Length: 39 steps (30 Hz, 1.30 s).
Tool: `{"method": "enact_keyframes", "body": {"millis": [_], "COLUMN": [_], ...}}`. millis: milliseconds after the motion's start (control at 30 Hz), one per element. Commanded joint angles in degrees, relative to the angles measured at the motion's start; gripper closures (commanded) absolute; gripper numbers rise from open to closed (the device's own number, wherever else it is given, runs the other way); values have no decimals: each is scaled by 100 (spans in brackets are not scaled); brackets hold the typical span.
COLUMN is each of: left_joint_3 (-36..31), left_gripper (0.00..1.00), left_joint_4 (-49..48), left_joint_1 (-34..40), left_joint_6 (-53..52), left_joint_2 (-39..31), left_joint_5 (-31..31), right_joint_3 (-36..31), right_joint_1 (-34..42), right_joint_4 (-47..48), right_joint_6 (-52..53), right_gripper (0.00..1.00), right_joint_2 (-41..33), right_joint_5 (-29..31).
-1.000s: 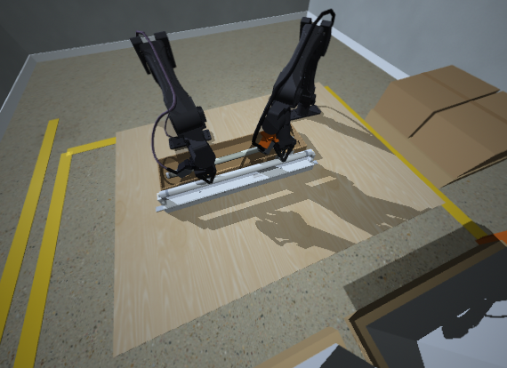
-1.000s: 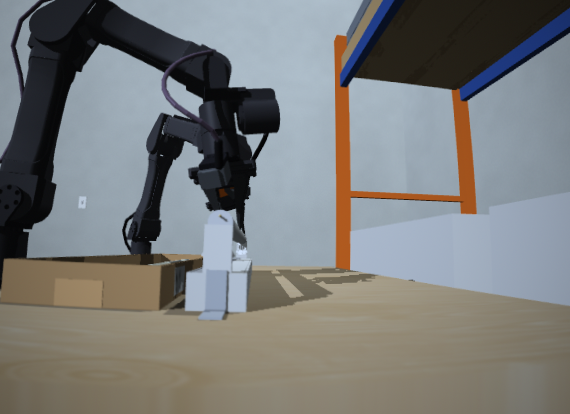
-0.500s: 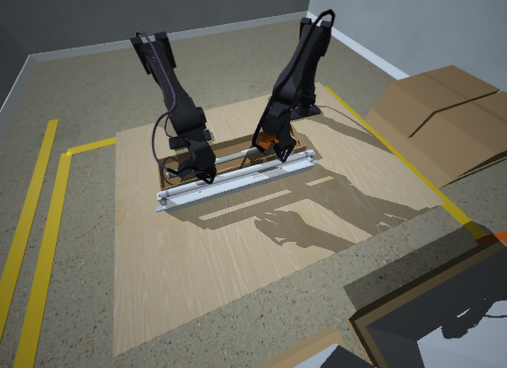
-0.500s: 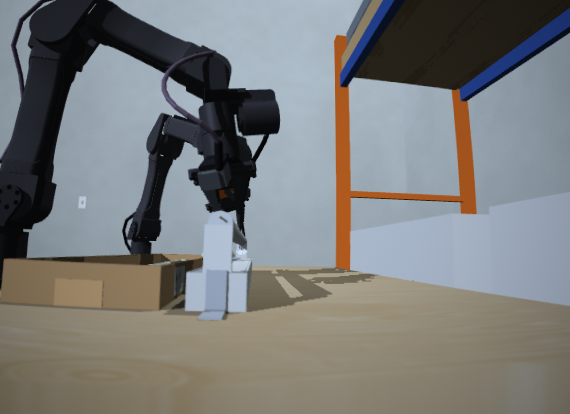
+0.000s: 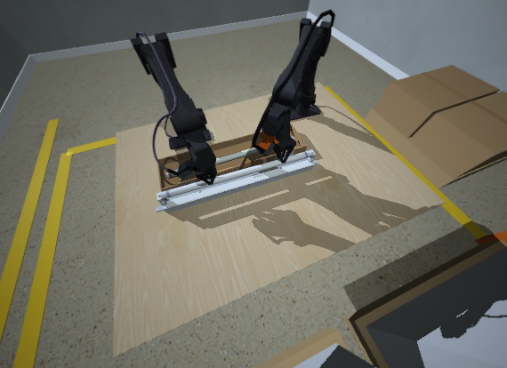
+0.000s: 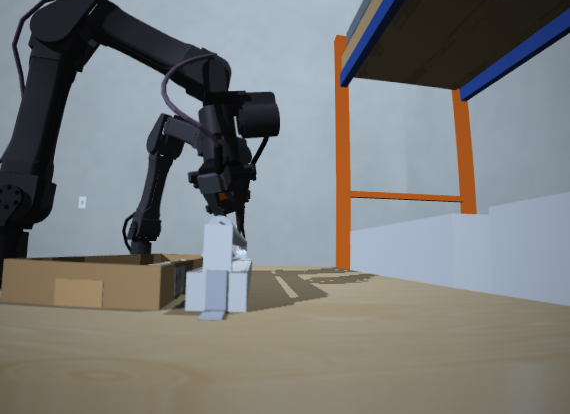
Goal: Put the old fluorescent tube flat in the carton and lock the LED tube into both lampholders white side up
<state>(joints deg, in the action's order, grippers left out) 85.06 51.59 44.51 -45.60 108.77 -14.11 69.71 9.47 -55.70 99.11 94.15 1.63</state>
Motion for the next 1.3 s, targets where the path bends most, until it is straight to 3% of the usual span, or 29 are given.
{"method": "enact_keyframes", "body": {"millis": [0, 1267], "left_joint_3": [70, -170], "left_gripper": [89, 89], "left_joint_4": [-98, -272], "left_joint_1": [-30, -37], "left_joint_6": [-12, -11], "left_joint_2": [-76, -139], "left_joint_5": [-10, -41], "right_joint_3": [-137, -265], "right_joint_1": [33, -35], "right_joint_4": [-94, 232], "right_joint_6": [-37, -34], "right_gripper": [89, 89], "right_joint_2": [-66, 61], "right_joint_5": [56, 51]}}
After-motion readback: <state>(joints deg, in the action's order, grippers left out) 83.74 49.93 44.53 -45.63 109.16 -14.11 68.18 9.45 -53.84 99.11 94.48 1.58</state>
